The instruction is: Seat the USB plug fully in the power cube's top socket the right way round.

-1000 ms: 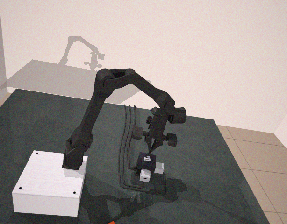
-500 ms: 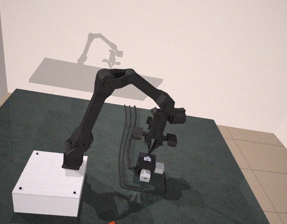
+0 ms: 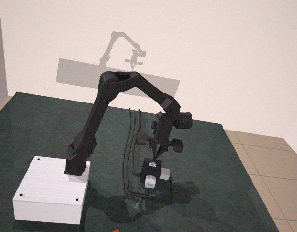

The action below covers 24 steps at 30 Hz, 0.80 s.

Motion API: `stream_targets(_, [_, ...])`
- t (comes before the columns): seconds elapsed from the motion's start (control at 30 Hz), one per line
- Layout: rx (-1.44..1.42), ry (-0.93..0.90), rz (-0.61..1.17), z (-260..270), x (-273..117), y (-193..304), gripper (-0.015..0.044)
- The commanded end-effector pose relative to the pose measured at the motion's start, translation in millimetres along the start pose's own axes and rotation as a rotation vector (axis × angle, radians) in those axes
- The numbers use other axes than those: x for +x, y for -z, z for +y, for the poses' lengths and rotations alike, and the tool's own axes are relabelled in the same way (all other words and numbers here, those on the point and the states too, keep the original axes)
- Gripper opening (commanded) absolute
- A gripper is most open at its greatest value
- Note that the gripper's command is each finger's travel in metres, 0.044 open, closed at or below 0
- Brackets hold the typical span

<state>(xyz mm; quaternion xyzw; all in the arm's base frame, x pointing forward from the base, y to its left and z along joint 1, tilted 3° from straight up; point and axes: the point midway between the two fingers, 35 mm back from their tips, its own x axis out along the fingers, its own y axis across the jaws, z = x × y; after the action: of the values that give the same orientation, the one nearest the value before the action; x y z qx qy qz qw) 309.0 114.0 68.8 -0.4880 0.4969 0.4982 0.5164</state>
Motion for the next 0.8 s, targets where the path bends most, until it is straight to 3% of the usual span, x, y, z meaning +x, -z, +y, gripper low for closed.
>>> stream_targets(0.0, [0.005, 0.003, 0.004, -0.5, 1.0, 0.5, 0.0])
stream_targets(0.77, [0.005, 0.003, 0.004, -0.5, 3.7, 0.4, 0.0])
